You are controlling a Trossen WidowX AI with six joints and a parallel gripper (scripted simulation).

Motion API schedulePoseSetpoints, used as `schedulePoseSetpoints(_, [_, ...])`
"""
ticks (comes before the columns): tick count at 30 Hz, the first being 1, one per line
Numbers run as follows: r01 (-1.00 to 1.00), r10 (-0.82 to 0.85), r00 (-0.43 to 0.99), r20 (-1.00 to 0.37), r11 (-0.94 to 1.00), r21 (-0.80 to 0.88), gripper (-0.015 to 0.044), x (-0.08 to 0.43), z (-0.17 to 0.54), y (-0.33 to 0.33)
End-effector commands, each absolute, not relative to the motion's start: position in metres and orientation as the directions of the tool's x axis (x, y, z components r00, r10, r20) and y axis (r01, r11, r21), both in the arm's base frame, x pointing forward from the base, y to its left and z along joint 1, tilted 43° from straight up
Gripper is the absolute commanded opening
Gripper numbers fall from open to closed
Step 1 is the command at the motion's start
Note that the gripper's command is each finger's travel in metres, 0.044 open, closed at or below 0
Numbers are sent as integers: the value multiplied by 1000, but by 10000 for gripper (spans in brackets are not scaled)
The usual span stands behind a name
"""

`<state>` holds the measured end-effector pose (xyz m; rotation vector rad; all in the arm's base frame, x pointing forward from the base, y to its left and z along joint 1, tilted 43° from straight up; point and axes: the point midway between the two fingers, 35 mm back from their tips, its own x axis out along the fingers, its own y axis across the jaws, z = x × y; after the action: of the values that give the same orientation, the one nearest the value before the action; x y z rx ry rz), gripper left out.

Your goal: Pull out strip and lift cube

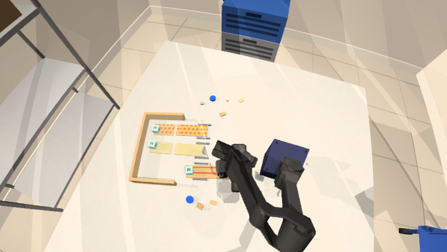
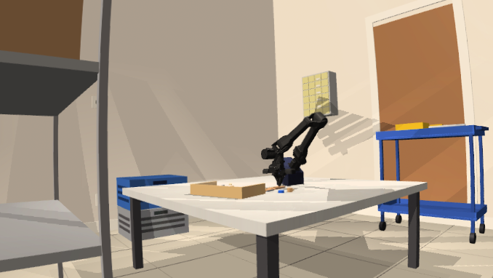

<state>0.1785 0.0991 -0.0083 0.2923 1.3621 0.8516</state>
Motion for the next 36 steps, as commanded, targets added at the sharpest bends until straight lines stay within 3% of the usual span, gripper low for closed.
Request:
schedulePoseSetpoints(1, [-362, 674, -29, -738, 682, 636, 0, 183, 8, 83])
schedulePoseSetpoints(7, [-360, 675, -36, -737, 679, 640, 0, 183, 20, 72])
schedulePoseSetpoints(11, [-441, 675, -35, -737, 651, 618, 105, 201, 23, 80])
schedulePoseSetpoints(24, [-447, 676, -34, -737, 649, 616, 440, 242, 36, 87])
schedulePoseSetpoints(36, [-448, 676, -32, -736, 649, 615, 440, 281, 48, 93])
